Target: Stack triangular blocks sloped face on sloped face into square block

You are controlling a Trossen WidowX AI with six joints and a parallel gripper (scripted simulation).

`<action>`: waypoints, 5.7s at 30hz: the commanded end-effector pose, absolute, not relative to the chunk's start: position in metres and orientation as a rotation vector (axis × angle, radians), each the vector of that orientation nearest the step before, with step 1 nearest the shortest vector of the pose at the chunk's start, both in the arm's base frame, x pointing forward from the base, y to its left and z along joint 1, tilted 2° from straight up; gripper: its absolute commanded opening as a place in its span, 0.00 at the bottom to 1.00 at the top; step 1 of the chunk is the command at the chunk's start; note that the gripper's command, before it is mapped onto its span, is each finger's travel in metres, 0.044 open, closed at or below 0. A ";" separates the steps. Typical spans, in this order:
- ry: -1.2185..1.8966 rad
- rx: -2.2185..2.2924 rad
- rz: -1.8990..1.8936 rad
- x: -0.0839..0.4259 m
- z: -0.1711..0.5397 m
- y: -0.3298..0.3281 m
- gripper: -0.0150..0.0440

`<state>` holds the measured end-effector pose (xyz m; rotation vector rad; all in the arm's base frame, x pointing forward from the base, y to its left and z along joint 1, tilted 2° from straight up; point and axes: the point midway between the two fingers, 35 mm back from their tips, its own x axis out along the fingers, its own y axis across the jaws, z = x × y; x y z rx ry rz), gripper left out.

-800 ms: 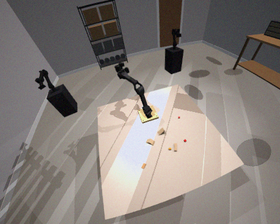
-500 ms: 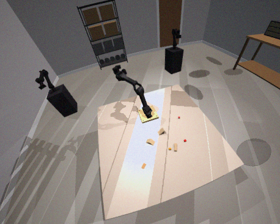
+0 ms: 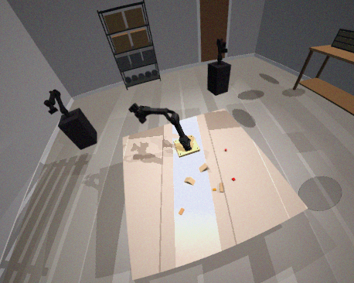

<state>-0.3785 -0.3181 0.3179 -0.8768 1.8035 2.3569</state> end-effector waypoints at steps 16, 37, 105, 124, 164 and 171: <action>0.884 -2.280 2.403 -0.100 0.174 -0.430 1.00; -0.726 -3.052 1.571 0.193 0.091 -0.266 1.00; -1.083 -3.022 1.270 0.288 0.017 -0.152 0.52; -1.082 -3.024 1.268 0.291 0.082 -0.152 0.25; -2.208 -3.269 1.301 0.294 0.109 -0.141 0.25; -2.631 -3.210 1.235 0.295 0.108 -0.140 0.25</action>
